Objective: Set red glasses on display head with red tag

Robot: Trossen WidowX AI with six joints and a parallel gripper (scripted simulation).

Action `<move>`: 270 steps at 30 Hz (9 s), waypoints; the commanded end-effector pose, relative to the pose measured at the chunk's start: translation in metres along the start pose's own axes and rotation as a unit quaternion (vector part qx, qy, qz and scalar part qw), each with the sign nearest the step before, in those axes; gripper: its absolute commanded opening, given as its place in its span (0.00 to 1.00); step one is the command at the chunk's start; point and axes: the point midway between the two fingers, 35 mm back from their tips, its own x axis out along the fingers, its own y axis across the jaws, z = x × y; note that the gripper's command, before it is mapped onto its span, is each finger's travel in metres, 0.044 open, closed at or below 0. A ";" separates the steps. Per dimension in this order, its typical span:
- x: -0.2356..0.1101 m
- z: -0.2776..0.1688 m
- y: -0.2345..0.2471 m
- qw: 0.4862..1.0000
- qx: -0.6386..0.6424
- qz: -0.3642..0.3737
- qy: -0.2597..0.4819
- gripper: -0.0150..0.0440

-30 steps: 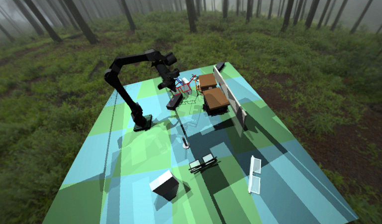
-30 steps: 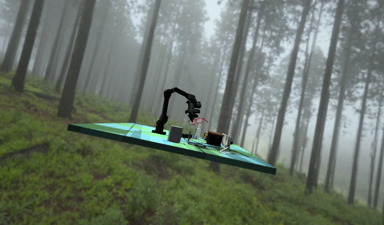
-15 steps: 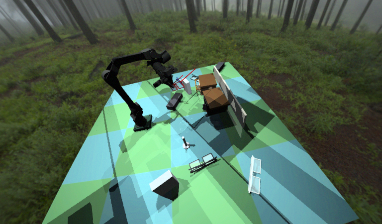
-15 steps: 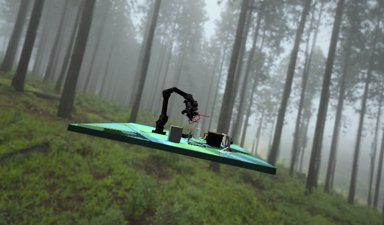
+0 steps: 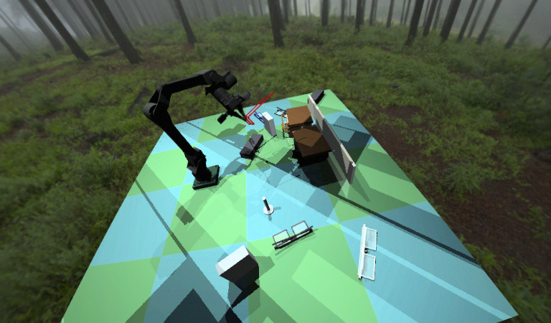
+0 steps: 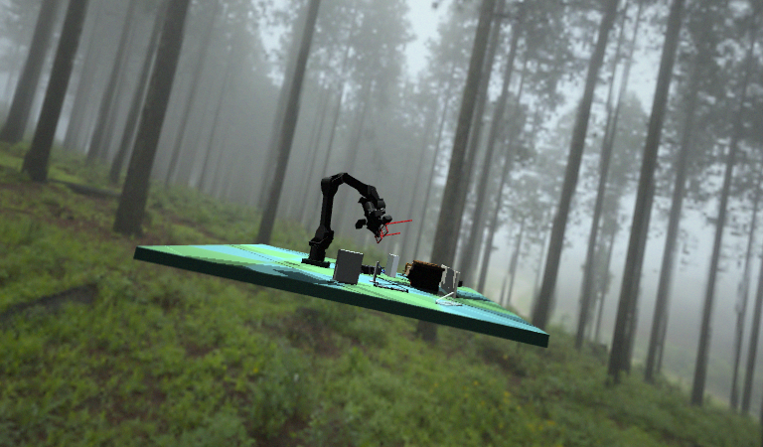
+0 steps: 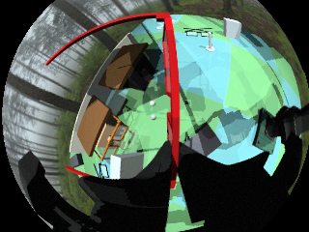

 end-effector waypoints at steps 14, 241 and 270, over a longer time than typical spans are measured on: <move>-0.031 -0.029 -0.002 0.971 0.229 0.072 0.010 0.25; 0.145 0.060 -0.061 0.941 0.186 -0.205 0.196 0.25; 0.163 0.070 -0.028 0.940 0.185 -0.208 0.197 0.25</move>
